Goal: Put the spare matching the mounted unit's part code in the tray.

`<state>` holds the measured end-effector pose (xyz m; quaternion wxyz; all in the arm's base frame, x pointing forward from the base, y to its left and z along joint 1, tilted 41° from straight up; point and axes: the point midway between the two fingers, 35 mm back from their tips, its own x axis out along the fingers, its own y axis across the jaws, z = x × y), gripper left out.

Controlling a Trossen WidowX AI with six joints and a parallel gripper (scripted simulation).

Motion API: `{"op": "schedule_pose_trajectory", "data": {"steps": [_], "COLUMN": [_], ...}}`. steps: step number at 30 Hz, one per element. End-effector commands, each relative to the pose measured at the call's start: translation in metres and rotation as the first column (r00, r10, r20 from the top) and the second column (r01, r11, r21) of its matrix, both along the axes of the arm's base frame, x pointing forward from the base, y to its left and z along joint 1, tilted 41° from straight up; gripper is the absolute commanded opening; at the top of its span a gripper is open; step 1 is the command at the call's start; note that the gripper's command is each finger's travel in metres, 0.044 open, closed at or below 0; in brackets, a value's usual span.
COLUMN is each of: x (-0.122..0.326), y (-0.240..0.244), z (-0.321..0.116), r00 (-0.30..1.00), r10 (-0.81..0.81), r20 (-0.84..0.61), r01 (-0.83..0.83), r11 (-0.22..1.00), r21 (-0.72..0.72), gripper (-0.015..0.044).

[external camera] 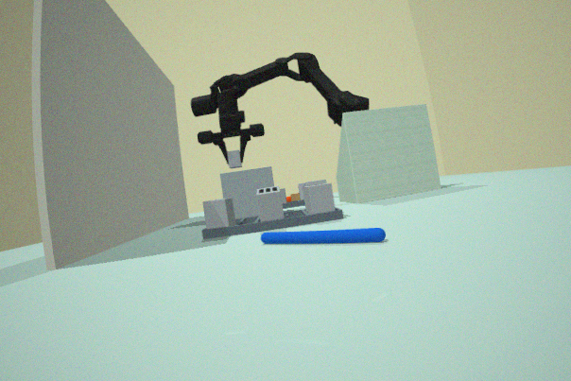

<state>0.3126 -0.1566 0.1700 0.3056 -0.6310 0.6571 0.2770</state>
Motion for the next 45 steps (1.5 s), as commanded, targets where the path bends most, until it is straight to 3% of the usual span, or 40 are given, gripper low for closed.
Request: {"op": "schedule_pose_trajectory", "data": {"steps": [1,45], "x": [0.0,0.002], "y": [-0.002,-0.034], "z": [-0.005,-0.041], "r00": [1.0,1.0], "r10": [0.003,0.003], "r20": [-0.006,-0.005], "r01": [-0.003,-0.003], "r11": [1.0,1.0], "r21": [0.005,0.005], "gripper": [0.0,0.0]}}
